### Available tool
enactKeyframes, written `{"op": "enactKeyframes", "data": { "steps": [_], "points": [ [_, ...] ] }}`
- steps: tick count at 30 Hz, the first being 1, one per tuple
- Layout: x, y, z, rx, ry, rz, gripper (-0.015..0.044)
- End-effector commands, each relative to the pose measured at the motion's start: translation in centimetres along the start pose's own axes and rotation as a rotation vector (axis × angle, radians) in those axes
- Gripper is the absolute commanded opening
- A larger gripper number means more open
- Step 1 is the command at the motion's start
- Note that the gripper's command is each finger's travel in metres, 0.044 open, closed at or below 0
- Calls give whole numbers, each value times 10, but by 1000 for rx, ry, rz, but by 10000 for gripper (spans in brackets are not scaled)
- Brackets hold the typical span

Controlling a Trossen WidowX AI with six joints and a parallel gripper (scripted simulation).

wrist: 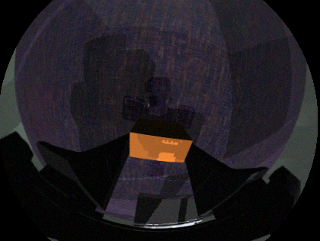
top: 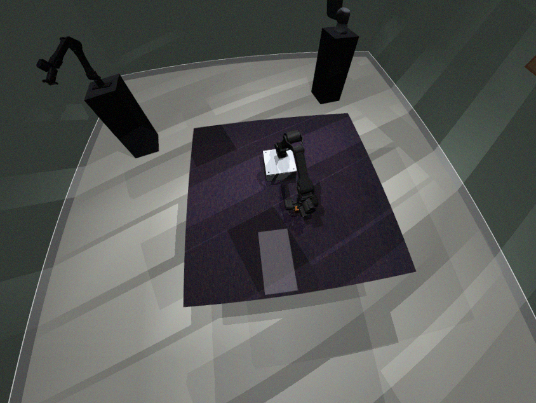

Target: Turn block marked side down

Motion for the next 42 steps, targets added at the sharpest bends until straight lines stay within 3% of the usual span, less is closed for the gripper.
{"op": "enactKeyframes", "data": {
  "steps": [1, 14, 19, 29, 42],
  "points": [
    [0, 1, 0, 2, -1, -1, 210],
    [0, 1, 0, 2, -1, -1, 123],
    [0, -25, 0, 3, -1, -1, 0],
    [0, -29, 0, 1, -2, -11, 0],
    [-16, -16, 4, -38, -12, -198, 0]
  ]
}}
Point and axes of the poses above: the point midway between the two fingers, 35 mm back from their tips, its own y axis out along the fingers, its own z axis across the jaws, x = y × z, the point moved 10 cm from there along -y, back along the fingers, and after that the axes turned 10 degrees about -y, right-handed, at the moved point
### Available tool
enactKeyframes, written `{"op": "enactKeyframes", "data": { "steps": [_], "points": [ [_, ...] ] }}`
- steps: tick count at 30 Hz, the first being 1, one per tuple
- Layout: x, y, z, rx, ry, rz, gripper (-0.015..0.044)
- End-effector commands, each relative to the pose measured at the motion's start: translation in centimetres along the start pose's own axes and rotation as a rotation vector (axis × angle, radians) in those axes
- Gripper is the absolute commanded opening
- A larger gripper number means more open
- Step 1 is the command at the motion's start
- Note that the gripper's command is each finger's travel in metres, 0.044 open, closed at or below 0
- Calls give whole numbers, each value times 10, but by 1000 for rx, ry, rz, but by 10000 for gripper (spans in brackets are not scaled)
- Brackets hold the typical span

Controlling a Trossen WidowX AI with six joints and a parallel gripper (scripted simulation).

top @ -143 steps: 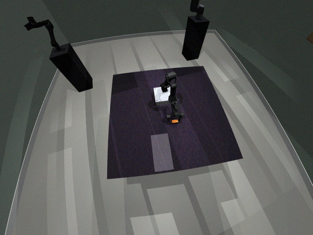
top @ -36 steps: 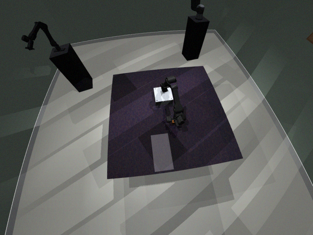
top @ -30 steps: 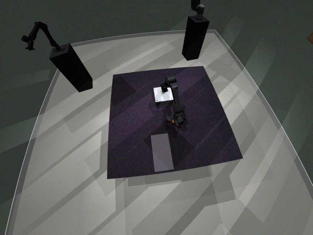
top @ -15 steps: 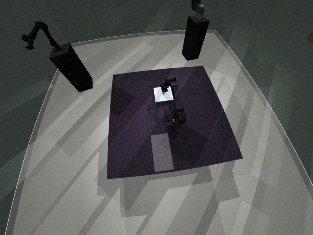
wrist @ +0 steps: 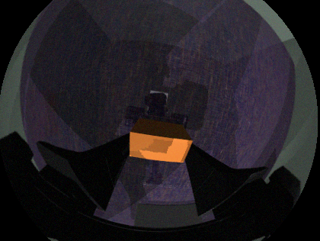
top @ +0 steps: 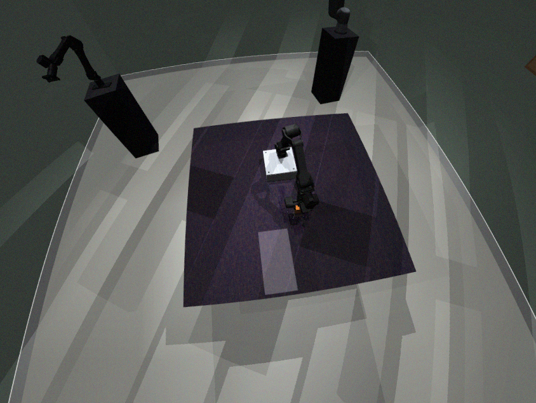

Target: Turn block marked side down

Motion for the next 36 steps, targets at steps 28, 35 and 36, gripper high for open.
{"op": "enactKeyframes", "data": {
  "steps": [28, 35, 36],
  "points": [
    [-47, 4, 7, -73, 3, -414, 0],
    [-46, 13, 8, -78, 2, -448, 0],
    [-47, 16, 9, -80, 1, -462, 0]
  ]
}}
Point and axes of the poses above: the point midway between the two fingers, 35 mm back from their tips, its own y axis out along the fingers, its own z axis across the jaws, x = y × z, the point moved 10 cm from there along -y, back along the fingers, and after that the axes turned 10 degrees about -y, right-handed, at the moved point
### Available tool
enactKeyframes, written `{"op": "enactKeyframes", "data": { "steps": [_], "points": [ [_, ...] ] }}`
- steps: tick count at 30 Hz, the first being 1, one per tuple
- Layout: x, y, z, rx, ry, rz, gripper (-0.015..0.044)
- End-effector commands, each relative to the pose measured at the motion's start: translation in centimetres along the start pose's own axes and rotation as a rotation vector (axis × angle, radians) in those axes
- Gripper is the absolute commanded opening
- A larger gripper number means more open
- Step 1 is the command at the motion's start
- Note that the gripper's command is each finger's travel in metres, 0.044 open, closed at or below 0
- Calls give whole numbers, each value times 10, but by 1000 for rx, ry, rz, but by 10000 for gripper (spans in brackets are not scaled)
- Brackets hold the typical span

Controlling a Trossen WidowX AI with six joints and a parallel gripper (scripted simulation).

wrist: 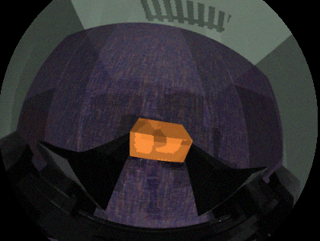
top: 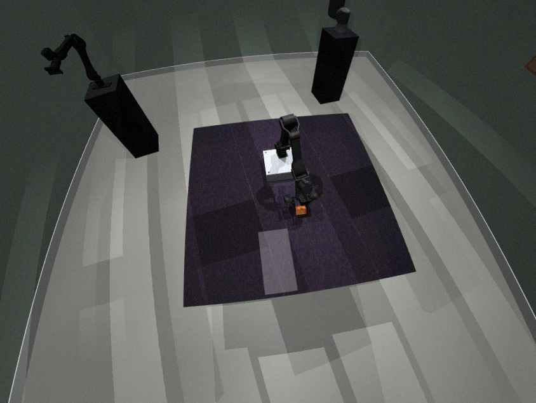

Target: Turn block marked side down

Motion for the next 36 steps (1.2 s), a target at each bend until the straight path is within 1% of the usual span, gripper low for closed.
{"op": "enactKeyframes", "data": {
  "steps": [1, 10, 19, 36],
  "points": [
    [-5, 9, 2, -11, -9, -48, 0],
    [-19, 29, 5, -33, -10, -176, 0],
    [-35, 41, 8, -56, -9, -302, 0],
    [-71, 41, 12, -96, -8, -527, 0]
  ]
}}
Point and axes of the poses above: the point midway between the two fingers, 35 mm back from their tips, its own y axis out along the fingers, its own z axis across the jaws, x = y × z, the point moved 10 cm from there along -y, back along the fingers, and after that the axes turned 10 degrees about -y, right-handed, at the moved point
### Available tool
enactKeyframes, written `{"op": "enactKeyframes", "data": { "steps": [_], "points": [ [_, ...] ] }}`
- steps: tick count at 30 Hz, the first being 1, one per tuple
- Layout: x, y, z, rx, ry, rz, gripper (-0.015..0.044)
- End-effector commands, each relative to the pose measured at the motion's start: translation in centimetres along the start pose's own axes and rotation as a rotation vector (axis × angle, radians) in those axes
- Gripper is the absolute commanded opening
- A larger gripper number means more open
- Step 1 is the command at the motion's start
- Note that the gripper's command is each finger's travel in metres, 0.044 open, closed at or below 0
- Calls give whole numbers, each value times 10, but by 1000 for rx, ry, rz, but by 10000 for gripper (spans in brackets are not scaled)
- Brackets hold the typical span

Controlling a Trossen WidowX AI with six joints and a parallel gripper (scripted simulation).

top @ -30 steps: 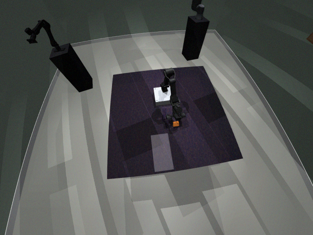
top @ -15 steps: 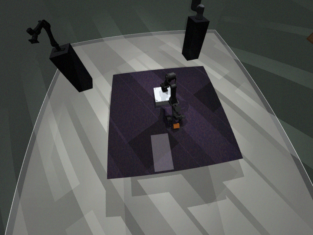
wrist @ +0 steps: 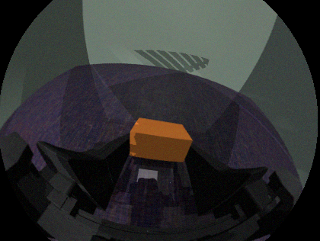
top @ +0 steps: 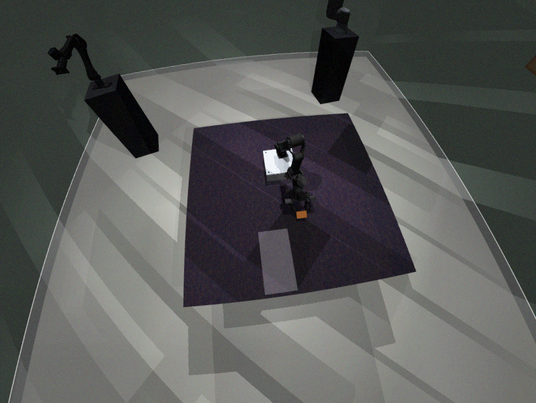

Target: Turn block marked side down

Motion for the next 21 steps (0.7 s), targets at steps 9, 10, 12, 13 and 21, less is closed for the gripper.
{"op": "enactKeyframes", "data": {
  "steps": [9, 10, 12, 13, 21],
  "points": [
    [-10, -11, 0, -20, -7, -77, 0],
    [-10, -11, 0, -20, -7, -77, 0],
    [-10, -11, 0, -20, -7, -77, 0],
    [-10, -11, 0, -20, -7, -77, 0],
    [-10, -11, 0, -20, -7, -77, 0]
  ]
}}
Point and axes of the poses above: the point midway between the two fingers, 35 mm back from their tips, its own y axis out along the fingers, its own z axis across the jaws, x = y × z, the point moved 10 cm from there along -y, back along the fingers, and after that the axes turned 10 degrees about -y, right-handed, at the moved point
